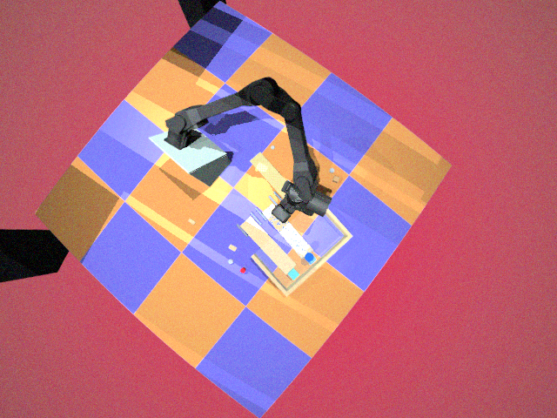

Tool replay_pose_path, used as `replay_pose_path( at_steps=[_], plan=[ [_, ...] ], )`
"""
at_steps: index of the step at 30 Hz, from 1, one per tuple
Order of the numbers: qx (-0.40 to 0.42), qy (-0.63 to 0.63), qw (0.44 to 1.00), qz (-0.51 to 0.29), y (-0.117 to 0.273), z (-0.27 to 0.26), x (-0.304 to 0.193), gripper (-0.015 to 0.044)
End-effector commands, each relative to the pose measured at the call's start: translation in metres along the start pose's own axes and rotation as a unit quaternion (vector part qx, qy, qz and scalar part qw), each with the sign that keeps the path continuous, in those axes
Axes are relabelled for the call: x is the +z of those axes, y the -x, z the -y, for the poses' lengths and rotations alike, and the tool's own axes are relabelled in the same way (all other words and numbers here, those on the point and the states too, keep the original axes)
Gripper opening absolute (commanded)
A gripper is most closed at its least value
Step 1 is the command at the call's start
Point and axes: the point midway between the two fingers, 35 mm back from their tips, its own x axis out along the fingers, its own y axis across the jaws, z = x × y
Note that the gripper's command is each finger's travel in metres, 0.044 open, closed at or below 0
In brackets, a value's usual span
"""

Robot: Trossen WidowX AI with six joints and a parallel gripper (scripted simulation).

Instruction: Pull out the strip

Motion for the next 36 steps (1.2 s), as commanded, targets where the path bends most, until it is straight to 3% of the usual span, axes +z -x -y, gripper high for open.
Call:
replay_pose_path(
  at_steps=[1,3,7,23,36],
  plan=[
    [0.0,0.0,1.0,0.0,0.0,0.0,0.0,0.0105],
    [0.0,0.0,1.0,0.0,0.0,0.0,0.0,0.0092],
    [0.0,0.0,1.0,0.0,0.002,0.0,-0.002,0.0],
    [-0.003,-0.004,1.0,0.001,0.041,0.017,-0.056,0.0],
    [-0.003,-0.005,1.0,0.0,0.042,0.025,-0.083,0.0]
  ],
)
